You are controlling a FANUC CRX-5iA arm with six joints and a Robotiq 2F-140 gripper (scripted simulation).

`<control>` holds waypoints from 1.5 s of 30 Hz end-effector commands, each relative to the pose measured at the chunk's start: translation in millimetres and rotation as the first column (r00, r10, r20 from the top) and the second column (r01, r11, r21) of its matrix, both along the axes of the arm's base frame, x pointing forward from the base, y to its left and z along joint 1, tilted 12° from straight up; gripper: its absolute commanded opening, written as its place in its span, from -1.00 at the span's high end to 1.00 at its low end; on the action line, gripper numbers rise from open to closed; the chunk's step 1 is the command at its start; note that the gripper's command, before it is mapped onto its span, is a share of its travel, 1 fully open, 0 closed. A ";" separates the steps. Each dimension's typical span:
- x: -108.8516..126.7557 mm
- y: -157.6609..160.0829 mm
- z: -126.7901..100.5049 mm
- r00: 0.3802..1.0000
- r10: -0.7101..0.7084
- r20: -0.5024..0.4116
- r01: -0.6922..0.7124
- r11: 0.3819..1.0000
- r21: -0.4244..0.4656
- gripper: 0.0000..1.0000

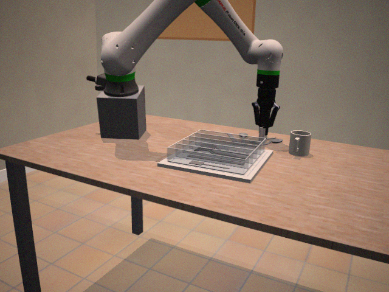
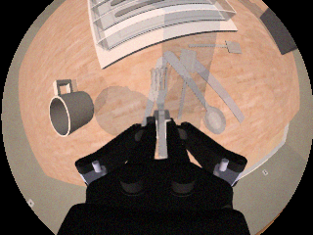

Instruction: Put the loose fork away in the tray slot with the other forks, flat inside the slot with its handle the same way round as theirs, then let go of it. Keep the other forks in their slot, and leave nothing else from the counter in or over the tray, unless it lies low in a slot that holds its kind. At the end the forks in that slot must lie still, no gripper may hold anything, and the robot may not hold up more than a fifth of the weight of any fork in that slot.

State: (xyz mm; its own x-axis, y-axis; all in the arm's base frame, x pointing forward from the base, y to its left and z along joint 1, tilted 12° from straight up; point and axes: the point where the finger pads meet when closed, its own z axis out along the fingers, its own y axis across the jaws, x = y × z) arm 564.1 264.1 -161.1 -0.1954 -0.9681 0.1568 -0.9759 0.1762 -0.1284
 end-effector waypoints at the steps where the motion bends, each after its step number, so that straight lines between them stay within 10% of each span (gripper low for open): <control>1: 0.1 0.2 0.4 1.000 0.000 0.000 0.000 1.000 0.000 0.96; 17: -1.9 3.8 20.6 1.000 0.000 0.000 0.000 1.000 0.000 0.96; 45: -12.0 22.4 122.9 1.000 0.000 0.000 0.000 1.000 0.000 0.96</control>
